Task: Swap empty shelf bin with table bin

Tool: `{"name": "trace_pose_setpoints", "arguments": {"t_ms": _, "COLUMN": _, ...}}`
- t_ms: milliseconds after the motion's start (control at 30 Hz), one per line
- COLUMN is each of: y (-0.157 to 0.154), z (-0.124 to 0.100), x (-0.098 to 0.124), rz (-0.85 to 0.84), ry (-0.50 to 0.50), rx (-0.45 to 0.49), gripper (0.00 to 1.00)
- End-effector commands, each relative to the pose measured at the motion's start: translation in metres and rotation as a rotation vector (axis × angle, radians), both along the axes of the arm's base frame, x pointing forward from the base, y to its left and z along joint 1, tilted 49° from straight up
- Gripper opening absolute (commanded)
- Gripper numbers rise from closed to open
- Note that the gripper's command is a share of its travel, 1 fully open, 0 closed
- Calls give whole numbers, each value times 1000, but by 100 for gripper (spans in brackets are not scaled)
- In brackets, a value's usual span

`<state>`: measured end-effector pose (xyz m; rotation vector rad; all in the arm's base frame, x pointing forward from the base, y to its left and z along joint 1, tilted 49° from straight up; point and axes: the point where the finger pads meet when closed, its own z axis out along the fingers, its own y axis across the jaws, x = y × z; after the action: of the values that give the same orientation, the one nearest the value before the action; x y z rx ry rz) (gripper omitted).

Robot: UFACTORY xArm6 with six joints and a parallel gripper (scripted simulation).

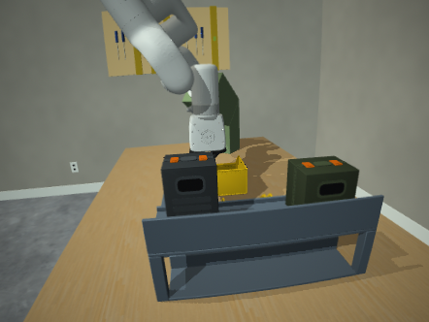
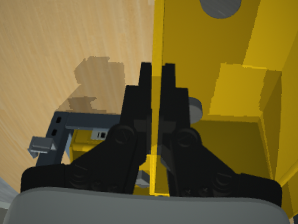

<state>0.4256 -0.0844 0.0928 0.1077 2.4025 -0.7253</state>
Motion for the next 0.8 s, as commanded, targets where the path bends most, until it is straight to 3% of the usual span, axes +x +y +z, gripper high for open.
{"name": "trace_pose_setpoints", "arguments": {"t_ms": 0, "y": -6, "z": -8, "x": 7, "rz": 2, "ry": -2, "rx": 0, "gripper": 0}}
{"name": "trace_pose_setpoints", "arguments": {"t_ms": 767, "y": -14, "z": -17, "x": 15, "rz": 2, "ry": -2, "rx": 0, "gripper": 0}}
